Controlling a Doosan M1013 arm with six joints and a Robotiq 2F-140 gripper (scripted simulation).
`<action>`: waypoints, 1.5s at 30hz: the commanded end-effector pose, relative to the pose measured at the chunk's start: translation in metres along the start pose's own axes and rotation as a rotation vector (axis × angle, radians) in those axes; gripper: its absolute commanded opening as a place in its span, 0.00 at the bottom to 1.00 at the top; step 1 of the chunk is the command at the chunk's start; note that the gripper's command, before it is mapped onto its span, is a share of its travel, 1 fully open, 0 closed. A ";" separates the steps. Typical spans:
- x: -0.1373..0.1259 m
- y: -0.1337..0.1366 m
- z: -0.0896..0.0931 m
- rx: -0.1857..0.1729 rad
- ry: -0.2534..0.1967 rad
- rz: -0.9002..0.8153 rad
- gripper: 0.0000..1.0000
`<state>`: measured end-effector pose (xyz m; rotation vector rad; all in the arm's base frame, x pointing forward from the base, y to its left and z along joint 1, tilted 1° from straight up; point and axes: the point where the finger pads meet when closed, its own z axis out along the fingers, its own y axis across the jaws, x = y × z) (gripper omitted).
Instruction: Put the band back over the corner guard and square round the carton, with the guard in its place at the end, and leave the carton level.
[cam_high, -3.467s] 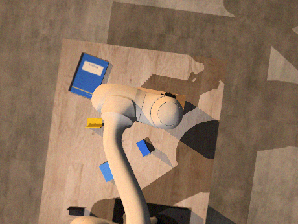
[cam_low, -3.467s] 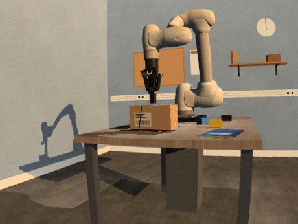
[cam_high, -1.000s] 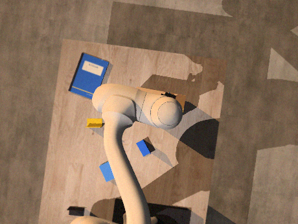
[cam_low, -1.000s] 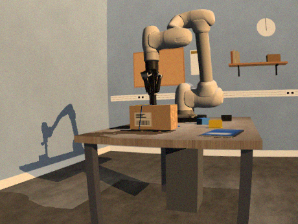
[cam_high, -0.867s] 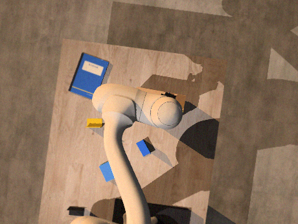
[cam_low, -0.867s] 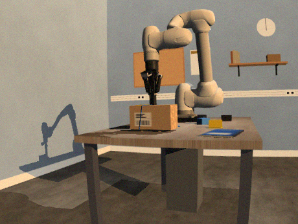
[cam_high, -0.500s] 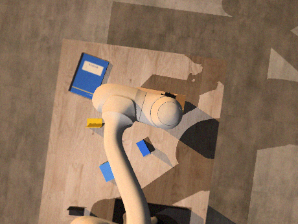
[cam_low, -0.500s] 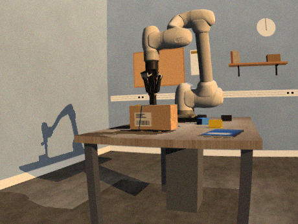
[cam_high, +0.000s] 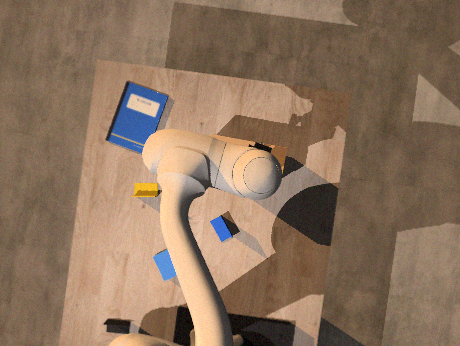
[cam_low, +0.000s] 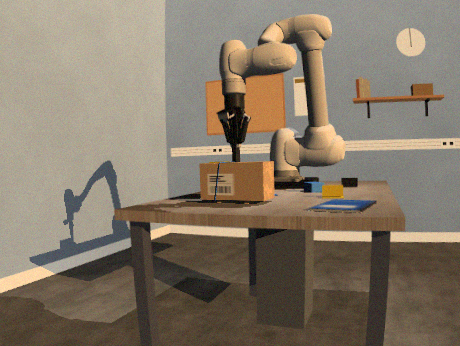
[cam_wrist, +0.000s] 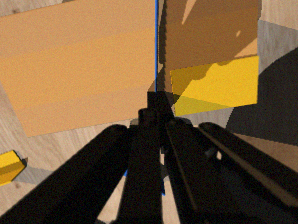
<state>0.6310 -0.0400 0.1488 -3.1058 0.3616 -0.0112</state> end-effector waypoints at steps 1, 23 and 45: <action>0.000 0.000 -0.001 0.000 0.001 0.000 0.10; 0.000 0.000 -0.001 0.000 0.001 0.000 0.10; 0.000 0.000 -0.009 0.000 0.001 0.000 0.10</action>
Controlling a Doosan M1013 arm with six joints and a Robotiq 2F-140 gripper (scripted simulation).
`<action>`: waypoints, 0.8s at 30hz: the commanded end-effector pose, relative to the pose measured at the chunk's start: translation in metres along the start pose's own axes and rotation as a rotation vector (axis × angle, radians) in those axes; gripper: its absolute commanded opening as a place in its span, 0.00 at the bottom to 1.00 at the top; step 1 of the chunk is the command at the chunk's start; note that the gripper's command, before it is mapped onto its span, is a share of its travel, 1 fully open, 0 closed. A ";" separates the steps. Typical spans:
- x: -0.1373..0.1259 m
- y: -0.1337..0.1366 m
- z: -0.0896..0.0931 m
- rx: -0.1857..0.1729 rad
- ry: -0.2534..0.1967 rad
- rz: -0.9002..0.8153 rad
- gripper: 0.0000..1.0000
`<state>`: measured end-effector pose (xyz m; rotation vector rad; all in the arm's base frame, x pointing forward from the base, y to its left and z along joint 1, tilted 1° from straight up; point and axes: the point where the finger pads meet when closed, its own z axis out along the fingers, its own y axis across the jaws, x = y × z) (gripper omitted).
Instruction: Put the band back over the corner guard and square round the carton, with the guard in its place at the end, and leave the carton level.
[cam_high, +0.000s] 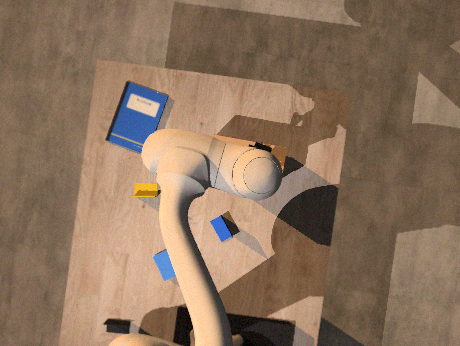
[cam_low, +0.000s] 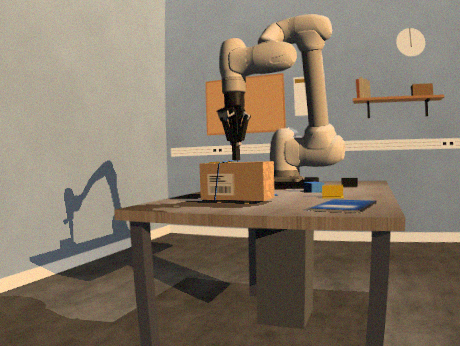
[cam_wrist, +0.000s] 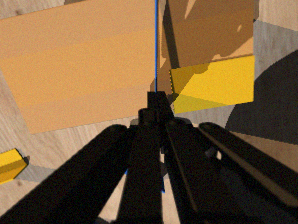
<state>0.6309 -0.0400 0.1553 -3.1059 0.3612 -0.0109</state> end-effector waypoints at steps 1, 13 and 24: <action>0.000 0.000 -0.003 0.001 0.001 0.000 0.10; 0.000 0.000 -0.010 0.001 0.001 0.000 0.10; 0.000 0.000 -0.010 0.001 0.001 0.000 0.10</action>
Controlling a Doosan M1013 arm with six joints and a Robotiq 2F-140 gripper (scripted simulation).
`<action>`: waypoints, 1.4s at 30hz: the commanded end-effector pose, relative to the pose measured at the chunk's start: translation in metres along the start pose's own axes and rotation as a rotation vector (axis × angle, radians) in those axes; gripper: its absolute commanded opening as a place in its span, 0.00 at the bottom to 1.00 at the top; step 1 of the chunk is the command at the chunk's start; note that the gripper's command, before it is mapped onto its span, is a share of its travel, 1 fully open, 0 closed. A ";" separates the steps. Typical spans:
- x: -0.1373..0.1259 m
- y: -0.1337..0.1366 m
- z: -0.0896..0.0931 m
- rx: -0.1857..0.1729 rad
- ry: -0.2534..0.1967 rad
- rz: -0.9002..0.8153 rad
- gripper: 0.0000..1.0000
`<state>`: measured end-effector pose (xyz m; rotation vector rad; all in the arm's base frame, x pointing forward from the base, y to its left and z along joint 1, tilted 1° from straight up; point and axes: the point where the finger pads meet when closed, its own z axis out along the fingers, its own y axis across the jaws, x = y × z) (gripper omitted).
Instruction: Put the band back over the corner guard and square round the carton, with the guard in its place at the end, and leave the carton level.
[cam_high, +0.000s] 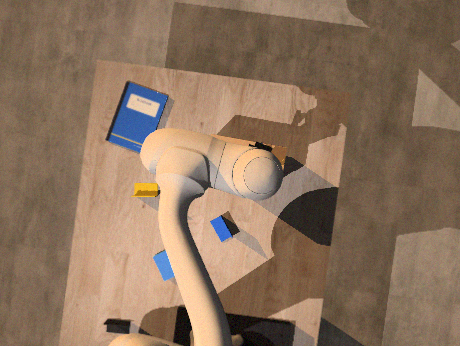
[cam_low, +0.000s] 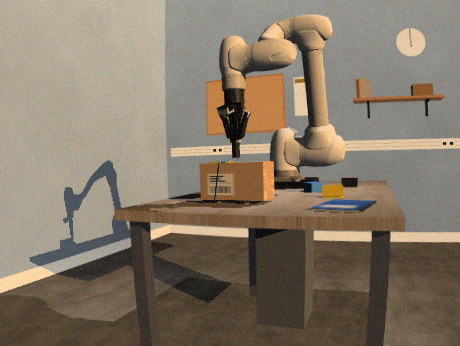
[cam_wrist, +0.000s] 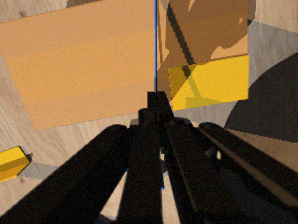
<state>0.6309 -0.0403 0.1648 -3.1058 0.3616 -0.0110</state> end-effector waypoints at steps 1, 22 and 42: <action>0.000 0.000 -0.001 0.001 0.001 0.000 0.10; -0.012 0.002 -0.001 0.001 0.001 0.000 0.10; -0.028 0.005 -0.001 0.001 0.001 0.000 0.10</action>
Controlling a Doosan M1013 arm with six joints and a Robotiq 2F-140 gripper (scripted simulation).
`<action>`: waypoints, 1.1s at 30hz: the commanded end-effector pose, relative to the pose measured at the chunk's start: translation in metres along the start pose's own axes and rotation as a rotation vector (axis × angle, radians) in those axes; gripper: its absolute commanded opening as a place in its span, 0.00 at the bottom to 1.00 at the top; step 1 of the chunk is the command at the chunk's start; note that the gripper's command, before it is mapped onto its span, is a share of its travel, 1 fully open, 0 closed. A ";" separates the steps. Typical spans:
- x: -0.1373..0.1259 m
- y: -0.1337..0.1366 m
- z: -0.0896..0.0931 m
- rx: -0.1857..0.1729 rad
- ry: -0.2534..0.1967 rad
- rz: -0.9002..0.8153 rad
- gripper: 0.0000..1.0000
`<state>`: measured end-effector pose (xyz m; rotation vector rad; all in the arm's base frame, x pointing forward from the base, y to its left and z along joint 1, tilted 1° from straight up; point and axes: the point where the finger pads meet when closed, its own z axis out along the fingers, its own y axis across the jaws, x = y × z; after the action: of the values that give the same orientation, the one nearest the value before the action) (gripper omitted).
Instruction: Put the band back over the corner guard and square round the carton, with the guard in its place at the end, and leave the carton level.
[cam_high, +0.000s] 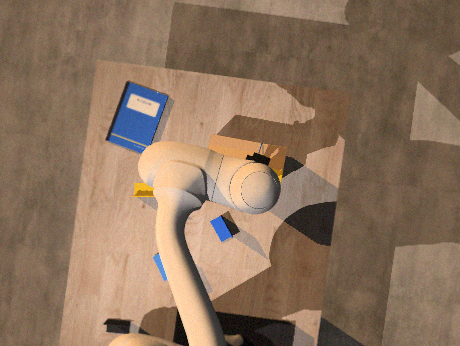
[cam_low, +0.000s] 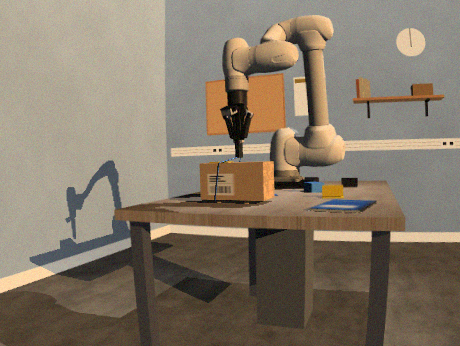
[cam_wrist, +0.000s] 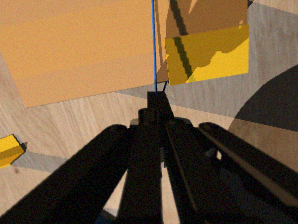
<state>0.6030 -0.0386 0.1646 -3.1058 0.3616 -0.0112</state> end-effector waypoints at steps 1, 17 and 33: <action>-0.001 0.000 -0.001 0.001 0.001 0.000 0.10; -0.002 0.001 -0.001 0.001 0.001 0.000 0.10; 0.002 0.024 -0.001 0.000 0.001 0.000 0.10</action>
<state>0.5996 -0.0622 0.1643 -3.1059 0.3619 -0.0114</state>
